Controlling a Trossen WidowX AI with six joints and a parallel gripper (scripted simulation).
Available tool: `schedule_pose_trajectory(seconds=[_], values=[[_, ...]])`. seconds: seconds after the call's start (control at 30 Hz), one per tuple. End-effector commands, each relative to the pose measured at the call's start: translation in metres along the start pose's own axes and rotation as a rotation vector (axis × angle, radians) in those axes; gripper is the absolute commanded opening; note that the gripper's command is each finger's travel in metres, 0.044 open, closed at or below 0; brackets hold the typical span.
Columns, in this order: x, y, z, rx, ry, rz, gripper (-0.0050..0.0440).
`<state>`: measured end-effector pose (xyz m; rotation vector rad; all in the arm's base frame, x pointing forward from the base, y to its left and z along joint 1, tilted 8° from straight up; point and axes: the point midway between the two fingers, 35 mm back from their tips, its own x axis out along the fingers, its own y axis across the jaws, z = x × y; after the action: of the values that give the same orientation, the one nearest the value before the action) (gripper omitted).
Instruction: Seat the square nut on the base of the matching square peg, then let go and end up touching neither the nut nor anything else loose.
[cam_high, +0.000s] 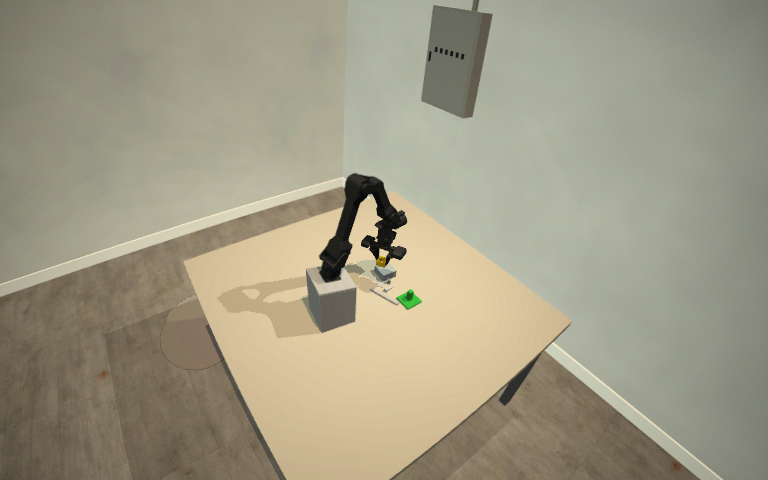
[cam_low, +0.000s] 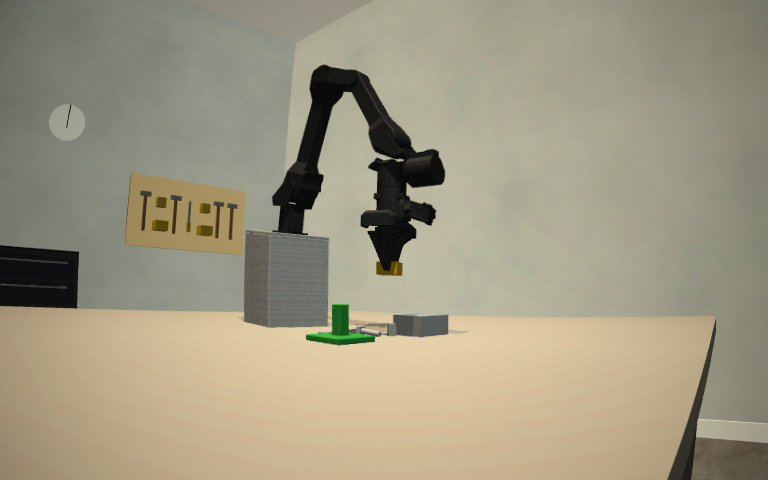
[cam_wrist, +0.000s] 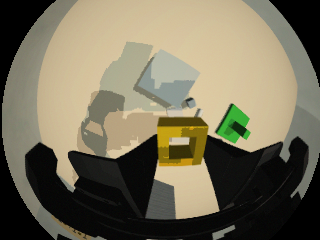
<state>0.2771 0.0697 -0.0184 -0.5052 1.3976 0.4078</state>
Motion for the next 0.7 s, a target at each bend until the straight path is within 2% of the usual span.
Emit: schedule_pose_trajectory(seconds=[0.0, 0.67], values=[[0.003, -0.014, 0.001, 0.043, 0.003, -0.001, 0.0000], [0.013, -0.071, -0.012, 0.230, 0.023, 0.007, 0.0000]])
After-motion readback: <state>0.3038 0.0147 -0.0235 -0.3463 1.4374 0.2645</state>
